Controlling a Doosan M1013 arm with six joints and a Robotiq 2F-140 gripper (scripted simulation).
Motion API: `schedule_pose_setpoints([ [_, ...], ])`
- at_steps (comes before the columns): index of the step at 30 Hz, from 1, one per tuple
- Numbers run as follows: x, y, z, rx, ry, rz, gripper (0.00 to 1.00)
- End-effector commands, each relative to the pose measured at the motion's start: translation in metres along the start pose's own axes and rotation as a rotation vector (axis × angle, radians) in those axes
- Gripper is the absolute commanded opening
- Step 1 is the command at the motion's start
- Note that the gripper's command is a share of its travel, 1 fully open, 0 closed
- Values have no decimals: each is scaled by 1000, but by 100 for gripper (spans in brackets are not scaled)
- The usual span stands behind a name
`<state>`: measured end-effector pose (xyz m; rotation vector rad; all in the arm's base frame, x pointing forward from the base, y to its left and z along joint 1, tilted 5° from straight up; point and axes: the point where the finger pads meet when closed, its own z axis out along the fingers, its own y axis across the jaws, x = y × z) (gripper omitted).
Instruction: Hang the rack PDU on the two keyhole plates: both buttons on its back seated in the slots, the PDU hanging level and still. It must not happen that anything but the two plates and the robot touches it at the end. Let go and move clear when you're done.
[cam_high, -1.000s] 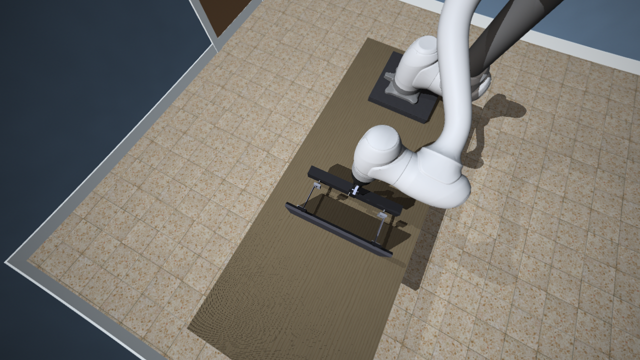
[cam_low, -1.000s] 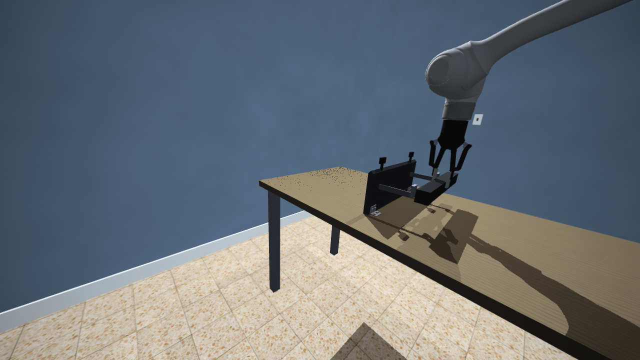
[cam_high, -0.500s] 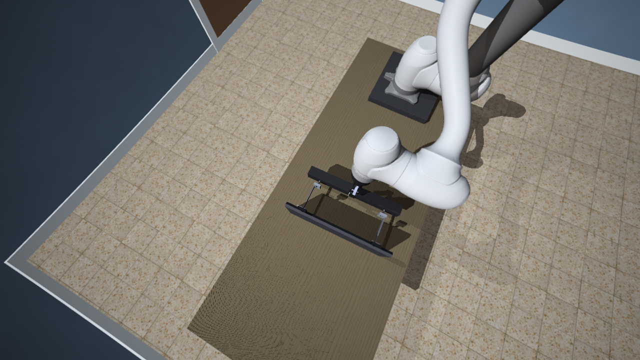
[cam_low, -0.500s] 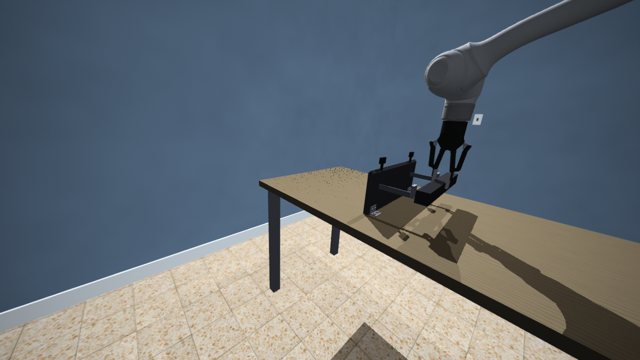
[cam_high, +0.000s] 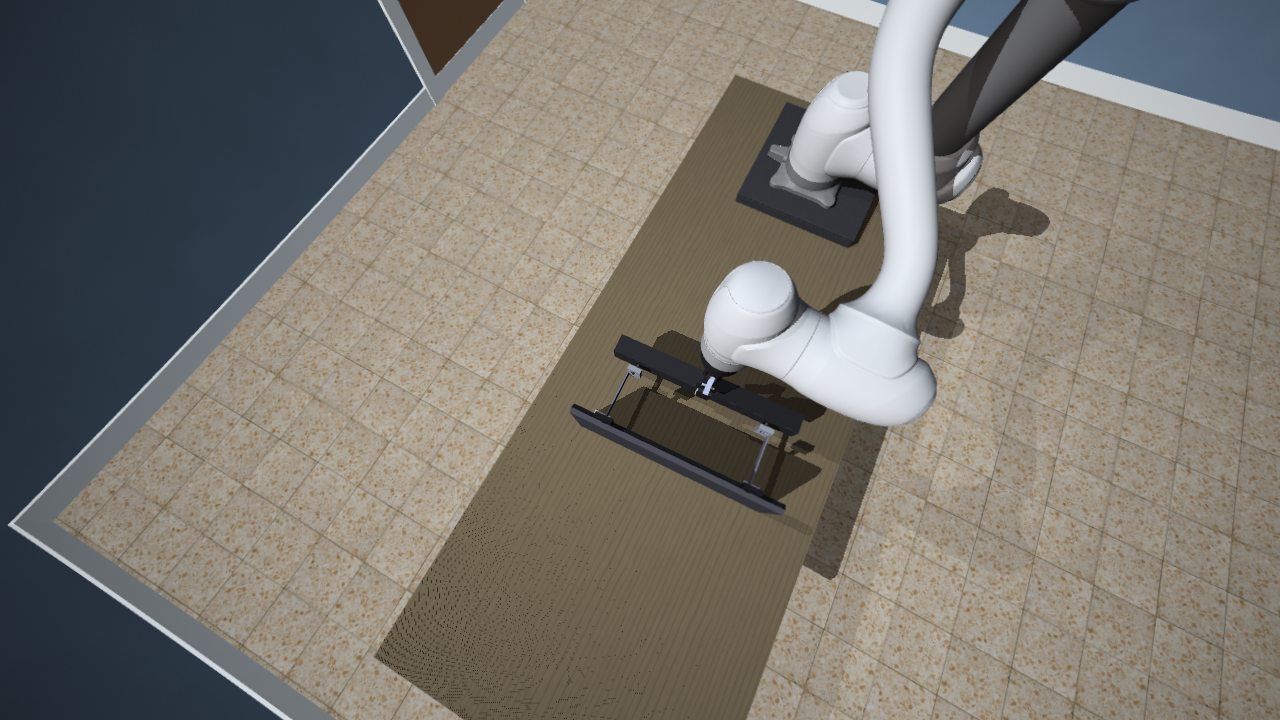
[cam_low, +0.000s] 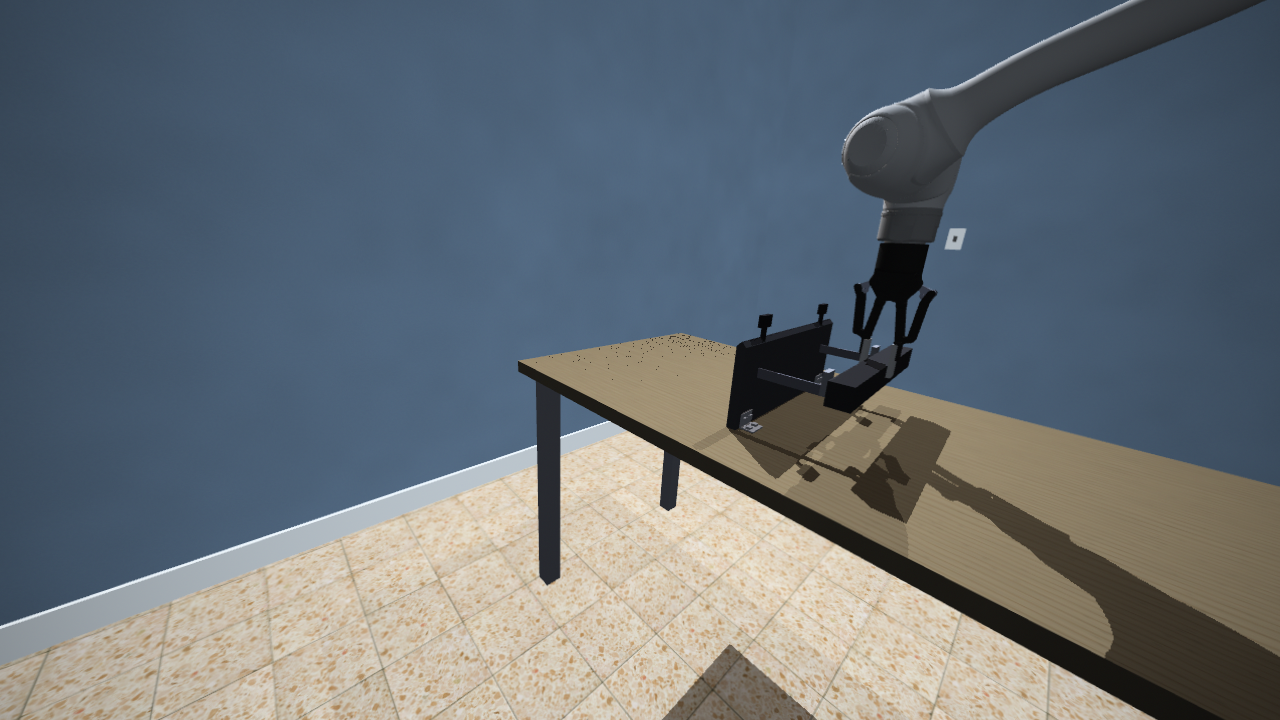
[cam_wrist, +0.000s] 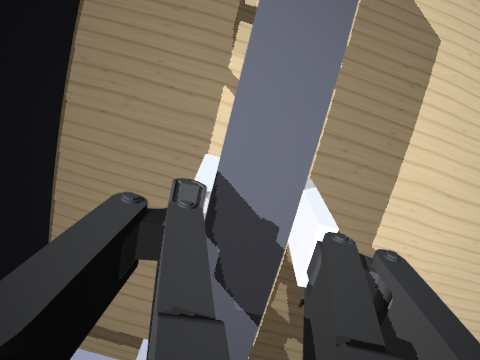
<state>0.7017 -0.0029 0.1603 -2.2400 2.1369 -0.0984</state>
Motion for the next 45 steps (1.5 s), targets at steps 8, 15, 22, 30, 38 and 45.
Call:
schedule_pose_setpoints([
  [8, -1, -12, -1, 8, 7, -10, 0],
  [15, -1, -13, -1, 8, 7, -10, 0],
  [22, -1, -13, -1, 8, 7, -10, 0],
  [30, -1, -12, -1, 10, 7, -10, 0],
  [38, 0, -6, -6, 31, 7, -10, 0],
  [45, 0, -4, -7, 31, 7, -10, 0],
])
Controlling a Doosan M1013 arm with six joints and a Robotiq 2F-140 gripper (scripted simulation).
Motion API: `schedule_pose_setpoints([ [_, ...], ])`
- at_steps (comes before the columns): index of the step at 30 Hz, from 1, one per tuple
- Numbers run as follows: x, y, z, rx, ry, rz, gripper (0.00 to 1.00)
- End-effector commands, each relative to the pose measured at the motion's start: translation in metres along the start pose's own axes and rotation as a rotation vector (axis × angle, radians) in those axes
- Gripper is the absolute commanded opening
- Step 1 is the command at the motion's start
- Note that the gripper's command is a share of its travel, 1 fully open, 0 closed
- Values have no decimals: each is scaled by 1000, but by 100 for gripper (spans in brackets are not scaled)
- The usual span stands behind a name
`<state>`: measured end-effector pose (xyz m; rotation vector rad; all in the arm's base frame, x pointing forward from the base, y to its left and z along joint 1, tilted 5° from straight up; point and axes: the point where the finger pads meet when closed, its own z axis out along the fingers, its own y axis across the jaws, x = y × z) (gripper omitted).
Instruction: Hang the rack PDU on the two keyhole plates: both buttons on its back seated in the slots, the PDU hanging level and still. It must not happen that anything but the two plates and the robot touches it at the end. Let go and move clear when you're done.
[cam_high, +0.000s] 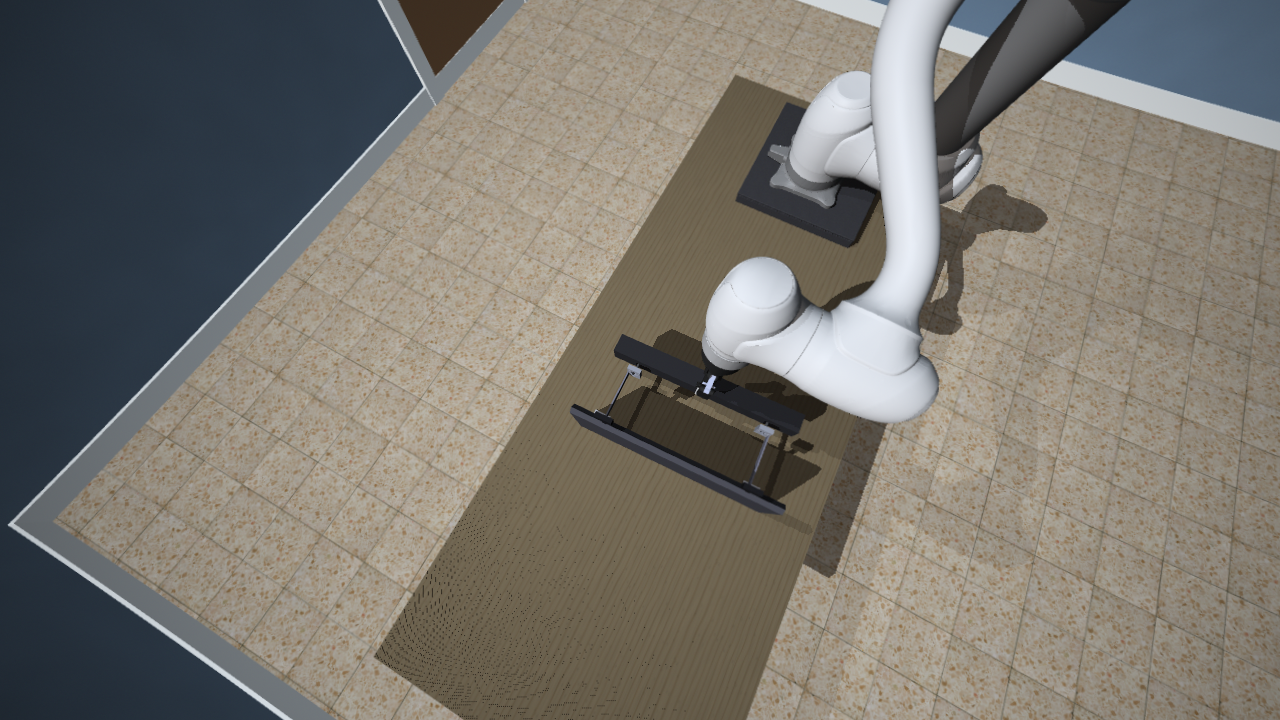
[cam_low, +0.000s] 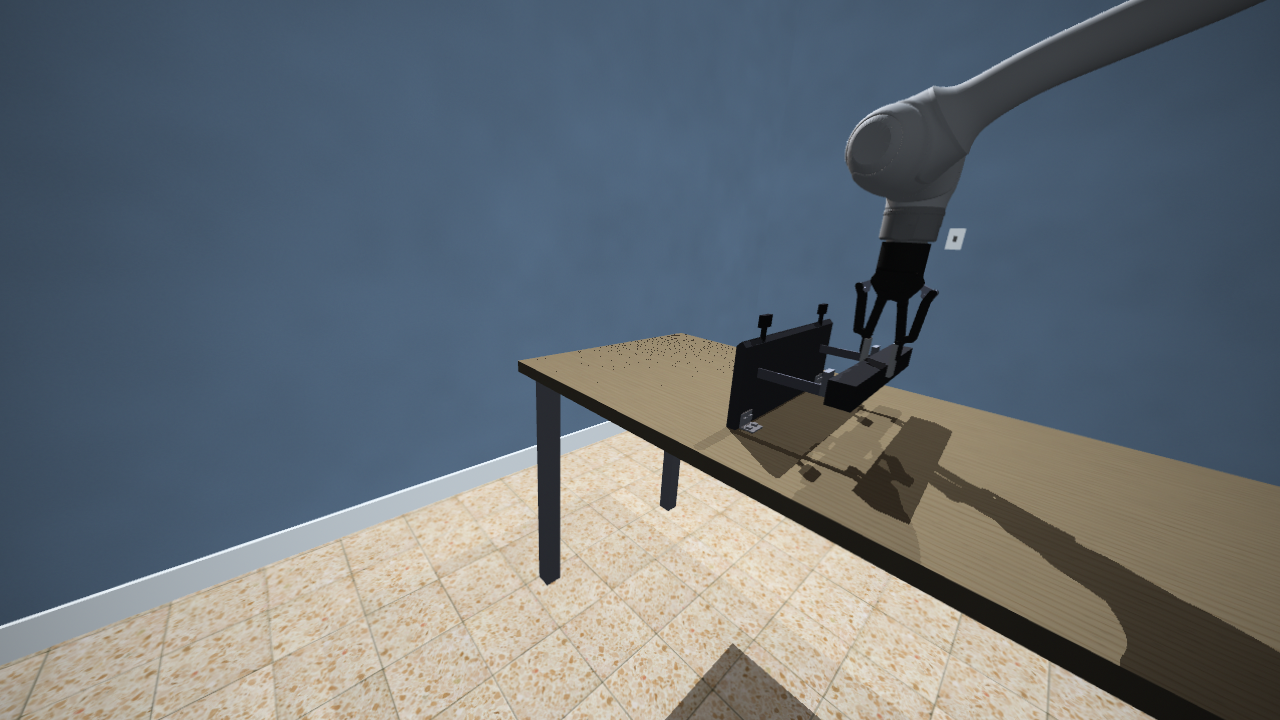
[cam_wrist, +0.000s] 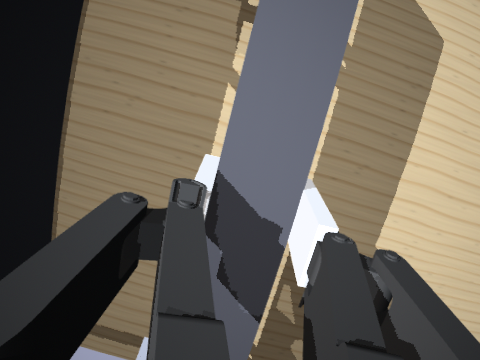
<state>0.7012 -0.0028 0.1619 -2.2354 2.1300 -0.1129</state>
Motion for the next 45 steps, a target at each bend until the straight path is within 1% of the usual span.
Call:
schedule_pose_setpoints([
  [1, 0, -4, -5, 19, 5, -9, 0],
  [28, 0, -4, -5, 19, 5, -9, 0],
  [45, 0, 3, -7, 19, 7, -9, 0],
])
